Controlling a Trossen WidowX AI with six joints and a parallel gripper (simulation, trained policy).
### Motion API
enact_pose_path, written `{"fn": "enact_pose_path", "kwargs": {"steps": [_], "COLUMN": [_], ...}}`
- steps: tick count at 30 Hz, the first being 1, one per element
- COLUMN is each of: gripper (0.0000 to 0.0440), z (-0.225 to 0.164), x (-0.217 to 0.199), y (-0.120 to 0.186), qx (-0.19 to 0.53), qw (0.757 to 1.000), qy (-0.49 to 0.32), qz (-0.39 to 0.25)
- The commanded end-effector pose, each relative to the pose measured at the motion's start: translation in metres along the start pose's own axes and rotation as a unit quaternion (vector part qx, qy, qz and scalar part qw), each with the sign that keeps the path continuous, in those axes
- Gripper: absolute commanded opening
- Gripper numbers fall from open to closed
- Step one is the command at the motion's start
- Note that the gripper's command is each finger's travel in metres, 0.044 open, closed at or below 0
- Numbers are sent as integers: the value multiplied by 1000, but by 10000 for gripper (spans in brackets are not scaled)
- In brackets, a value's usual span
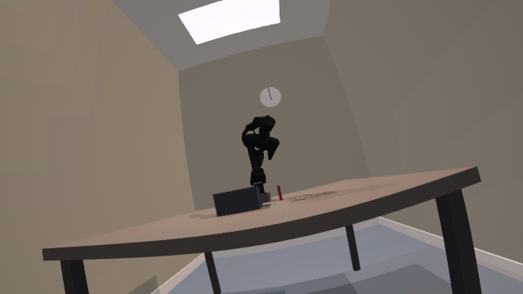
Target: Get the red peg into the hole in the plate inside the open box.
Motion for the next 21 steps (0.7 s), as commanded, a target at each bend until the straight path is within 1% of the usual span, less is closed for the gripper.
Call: {"fn": "enact_pose_path", "kwargs": {"steps": [1,7,13,21], "gripper": [440,440,440,440], "z": [-31,-68,-94,-114], "x": [-19,-41,-58,-66], "y": [-2,-10,-26,-56], "qx": [46,95,120,132], "qw": [998,990,982,978], "qy": [14,33,45,50], "qz": [-38,-94,-137,-156]}}
Point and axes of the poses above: the point midway between the two fingers, 35 mm back from their tips, its own y axis back along the fingers, its own x axis across the jaws, z = x × y, the point moved 1 cm from there along y, back along the fingers, and after that the axes turned 2 degrees about y, right-handed, at the moved point
